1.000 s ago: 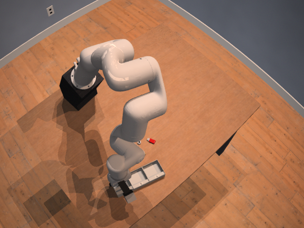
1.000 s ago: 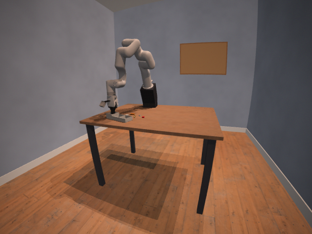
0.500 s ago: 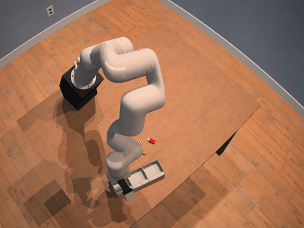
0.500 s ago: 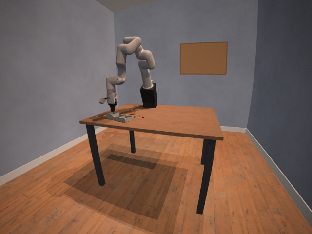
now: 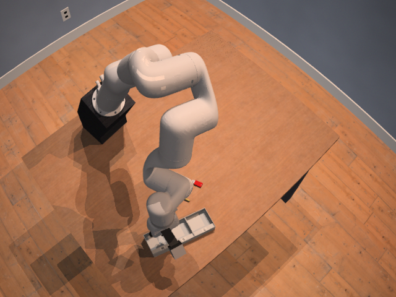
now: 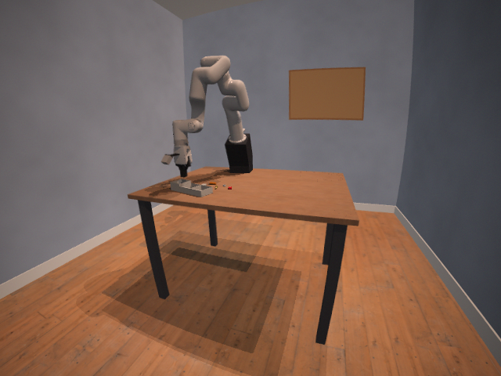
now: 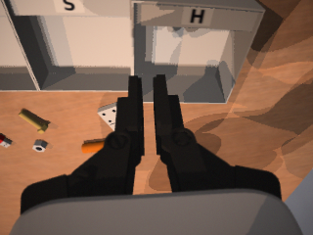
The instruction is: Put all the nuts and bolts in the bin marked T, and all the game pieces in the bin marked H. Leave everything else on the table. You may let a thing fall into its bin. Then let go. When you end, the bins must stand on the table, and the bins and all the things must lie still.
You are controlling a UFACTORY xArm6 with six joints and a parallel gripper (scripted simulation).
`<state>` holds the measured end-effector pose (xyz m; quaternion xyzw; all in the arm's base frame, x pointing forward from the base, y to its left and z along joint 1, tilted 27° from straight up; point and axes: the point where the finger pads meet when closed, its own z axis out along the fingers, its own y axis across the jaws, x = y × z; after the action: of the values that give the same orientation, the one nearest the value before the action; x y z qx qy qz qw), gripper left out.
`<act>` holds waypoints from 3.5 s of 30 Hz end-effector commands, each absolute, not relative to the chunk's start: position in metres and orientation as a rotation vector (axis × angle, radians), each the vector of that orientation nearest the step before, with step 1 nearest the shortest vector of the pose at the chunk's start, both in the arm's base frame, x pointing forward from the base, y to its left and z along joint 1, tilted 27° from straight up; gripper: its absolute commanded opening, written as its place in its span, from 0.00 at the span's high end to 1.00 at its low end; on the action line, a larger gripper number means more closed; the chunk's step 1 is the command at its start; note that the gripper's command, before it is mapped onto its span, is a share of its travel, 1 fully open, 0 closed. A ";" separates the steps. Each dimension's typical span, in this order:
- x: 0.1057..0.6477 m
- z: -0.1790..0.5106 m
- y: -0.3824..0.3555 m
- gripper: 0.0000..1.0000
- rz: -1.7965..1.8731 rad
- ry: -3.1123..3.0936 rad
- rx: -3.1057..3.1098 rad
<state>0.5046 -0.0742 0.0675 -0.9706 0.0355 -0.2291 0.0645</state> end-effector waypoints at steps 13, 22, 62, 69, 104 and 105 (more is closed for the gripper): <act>0.517 0.081 -0.021 0.93 -0.690 0.110 -2.934; 0.524 0.067 -0.019 0.93 -0.690 0.110 -2.934; 0.543 0.028 -0.015 0.93 -0.689 0.110 -2.934; 0.543 0.028 -0.015 0.93 -0.689 0.110 -2.934; 0.535 0.045 -0.017 0.93 -0.690 0.110 -2.934; 0.534 0.046 -0.017 0.93 -0.690 0.110 -2.934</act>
<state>0.5351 -0.0161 0.0411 -0.9710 0.0362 -0.2275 0.0634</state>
